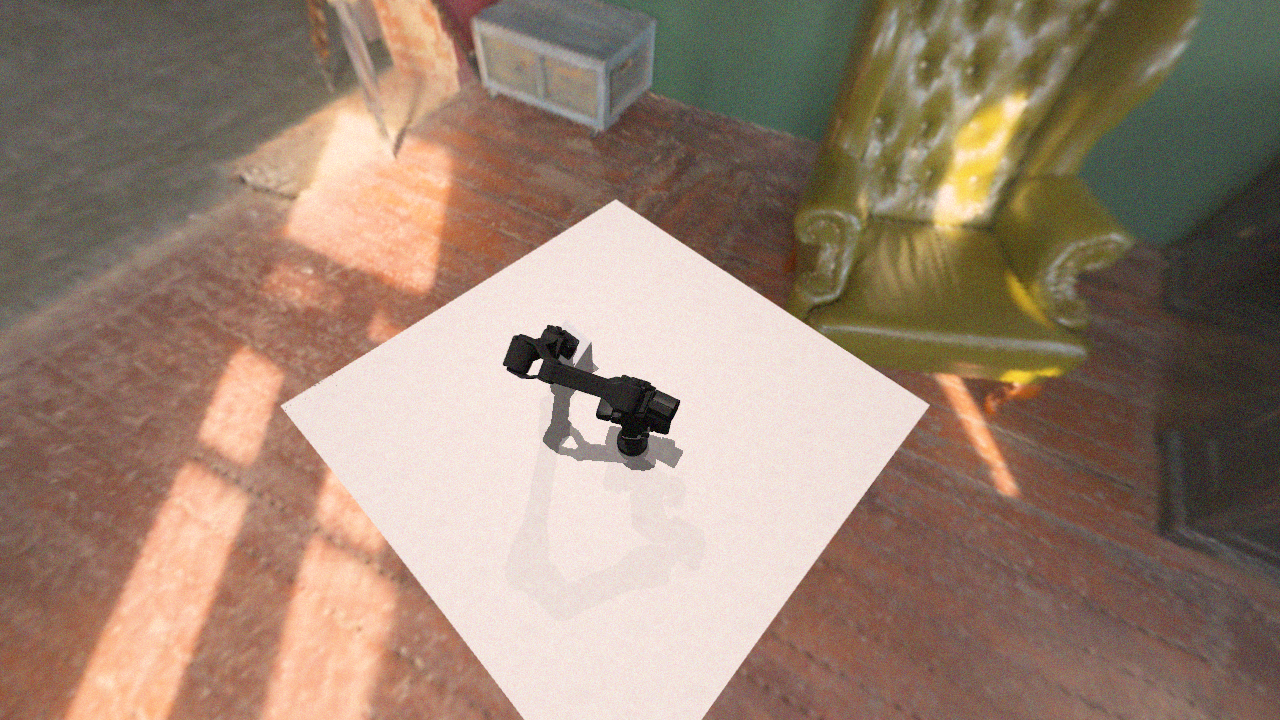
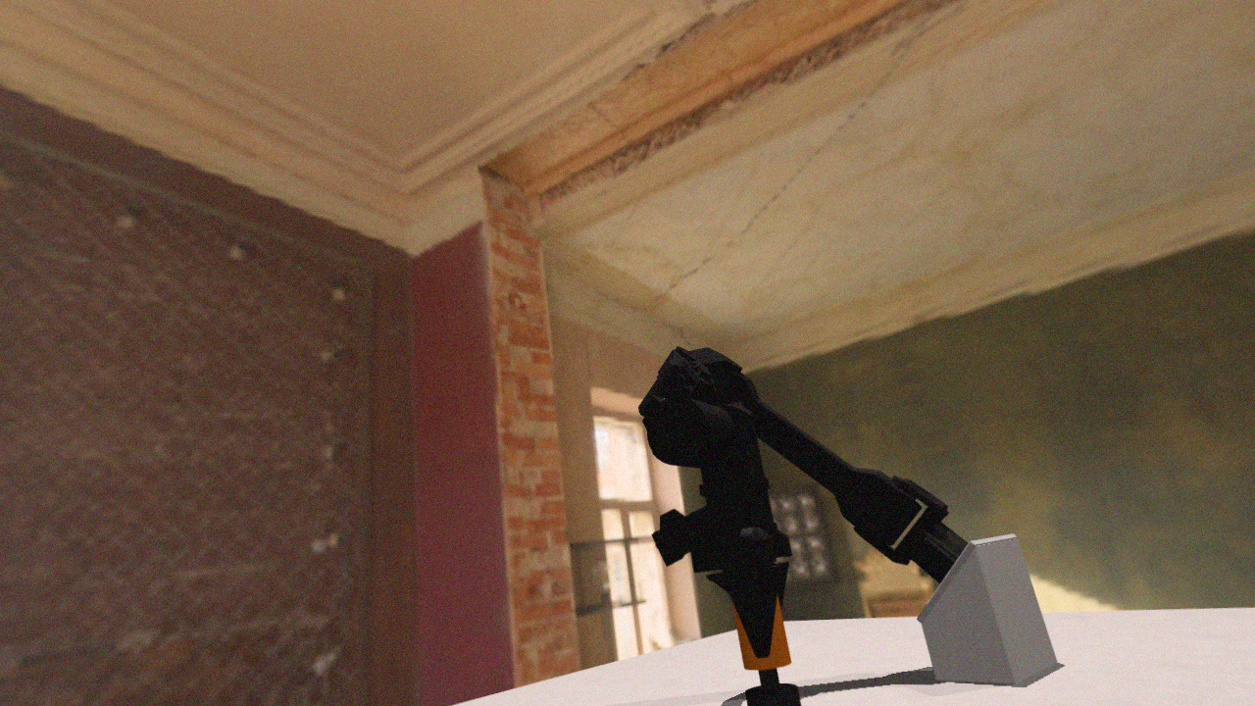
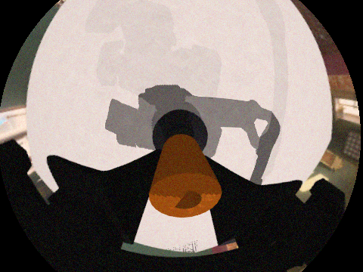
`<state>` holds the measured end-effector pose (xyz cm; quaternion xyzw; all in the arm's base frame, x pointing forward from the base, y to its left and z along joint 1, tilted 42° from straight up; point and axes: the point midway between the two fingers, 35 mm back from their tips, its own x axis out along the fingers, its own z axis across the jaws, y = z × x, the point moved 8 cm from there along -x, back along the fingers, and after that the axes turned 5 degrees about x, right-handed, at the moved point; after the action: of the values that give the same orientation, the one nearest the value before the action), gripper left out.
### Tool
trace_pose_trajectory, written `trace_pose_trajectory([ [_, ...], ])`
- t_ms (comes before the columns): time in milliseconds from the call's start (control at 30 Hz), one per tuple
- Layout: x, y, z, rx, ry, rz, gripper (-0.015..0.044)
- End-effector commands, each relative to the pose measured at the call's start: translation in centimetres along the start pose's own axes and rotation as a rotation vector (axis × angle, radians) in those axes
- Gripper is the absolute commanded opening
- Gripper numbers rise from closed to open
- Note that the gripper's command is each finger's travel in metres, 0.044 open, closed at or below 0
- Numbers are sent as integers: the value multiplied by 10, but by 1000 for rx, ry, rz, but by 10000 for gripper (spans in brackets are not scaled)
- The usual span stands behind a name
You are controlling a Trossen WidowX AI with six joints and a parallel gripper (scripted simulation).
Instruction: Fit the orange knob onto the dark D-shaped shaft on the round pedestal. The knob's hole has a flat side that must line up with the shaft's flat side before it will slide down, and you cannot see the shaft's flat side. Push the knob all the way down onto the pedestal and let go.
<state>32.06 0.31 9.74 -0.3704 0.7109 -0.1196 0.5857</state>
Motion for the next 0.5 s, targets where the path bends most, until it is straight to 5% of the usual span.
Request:
trace_pose_trajectory([
  [0, 1, -1, 0, 2, -1, -3, 0],
  [467, 4, -2, -1, 3, -1, -3, 0],
])
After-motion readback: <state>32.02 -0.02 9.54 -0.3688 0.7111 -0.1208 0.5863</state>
